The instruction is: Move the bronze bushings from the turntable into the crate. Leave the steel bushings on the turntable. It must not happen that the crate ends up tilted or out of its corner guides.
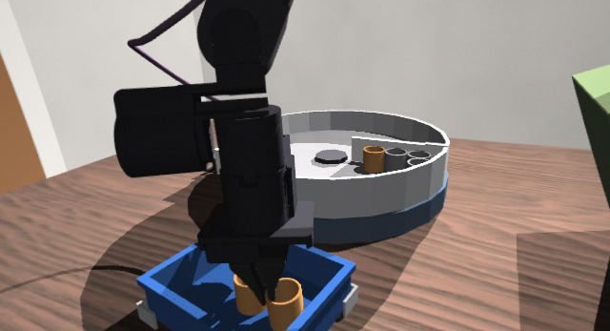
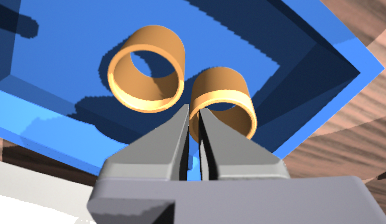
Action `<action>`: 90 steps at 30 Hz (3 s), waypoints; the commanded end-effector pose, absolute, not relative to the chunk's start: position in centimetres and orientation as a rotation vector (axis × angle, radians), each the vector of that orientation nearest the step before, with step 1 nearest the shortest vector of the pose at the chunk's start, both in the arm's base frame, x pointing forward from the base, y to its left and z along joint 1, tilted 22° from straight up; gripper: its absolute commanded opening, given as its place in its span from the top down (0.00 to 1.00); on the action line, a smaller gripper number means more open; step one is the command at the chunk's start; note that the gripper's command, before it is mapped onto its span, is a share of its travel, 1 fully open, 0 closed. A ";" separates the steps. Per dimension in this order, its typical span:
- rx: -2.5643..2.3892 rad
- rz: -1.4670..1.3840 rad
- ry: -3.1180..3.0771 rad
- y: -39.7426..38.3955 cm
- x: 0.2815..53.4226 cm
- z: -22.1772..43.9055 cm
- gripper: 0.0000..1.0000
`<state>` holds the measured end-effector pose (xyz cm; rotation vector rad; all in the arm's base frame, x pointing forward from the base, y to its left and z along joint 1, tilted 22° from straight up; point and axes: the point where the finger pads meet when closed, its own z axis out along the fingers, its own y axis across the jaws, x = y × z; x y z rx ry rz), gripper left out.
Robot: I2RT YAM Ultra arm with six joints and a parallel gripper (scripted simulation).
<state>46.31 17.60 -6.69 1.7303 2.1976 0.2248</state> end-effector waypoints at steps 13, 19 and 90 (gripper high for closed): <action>1.711 0.270 2.187 18.3 47.6 -5.4 1.00; 1.711 0.270 2.187 18.3 47.6 -5.4 1.00; 1.716 0.250 2.186 18.7 43.6 2.0 0.84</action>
